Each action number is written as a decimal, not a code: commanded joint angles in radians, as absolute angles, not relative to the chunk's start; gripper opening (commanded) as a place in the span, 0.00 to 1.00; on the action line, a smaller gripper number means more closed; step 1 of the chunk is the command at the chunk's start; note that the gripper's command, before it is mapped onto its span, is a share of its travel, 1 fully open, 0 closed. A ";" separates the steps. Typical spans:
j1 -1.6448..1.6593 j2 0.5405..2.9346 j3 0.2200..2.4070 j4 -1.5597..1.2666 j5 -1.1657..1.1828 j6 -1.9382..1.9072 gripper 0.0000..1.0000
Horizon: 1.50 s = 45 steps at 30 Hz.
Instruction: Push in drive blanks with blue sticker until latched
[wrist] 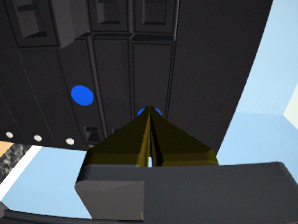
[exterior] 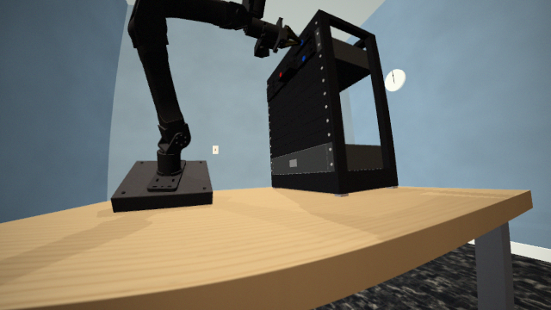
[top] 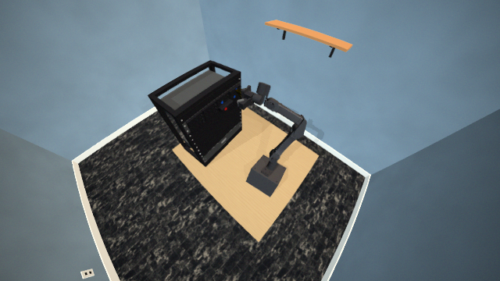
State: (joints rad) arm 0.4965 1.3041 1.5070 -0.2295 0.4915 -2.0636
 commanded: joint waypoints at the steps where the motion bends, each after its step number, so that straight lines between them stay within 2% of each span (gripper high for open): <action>1: 0.504 1.330 1.544 -0.172 0.438 -2.050 0.00; 45: 0.494 1.349 1.558 -0.167 0.430 -2.050 0.00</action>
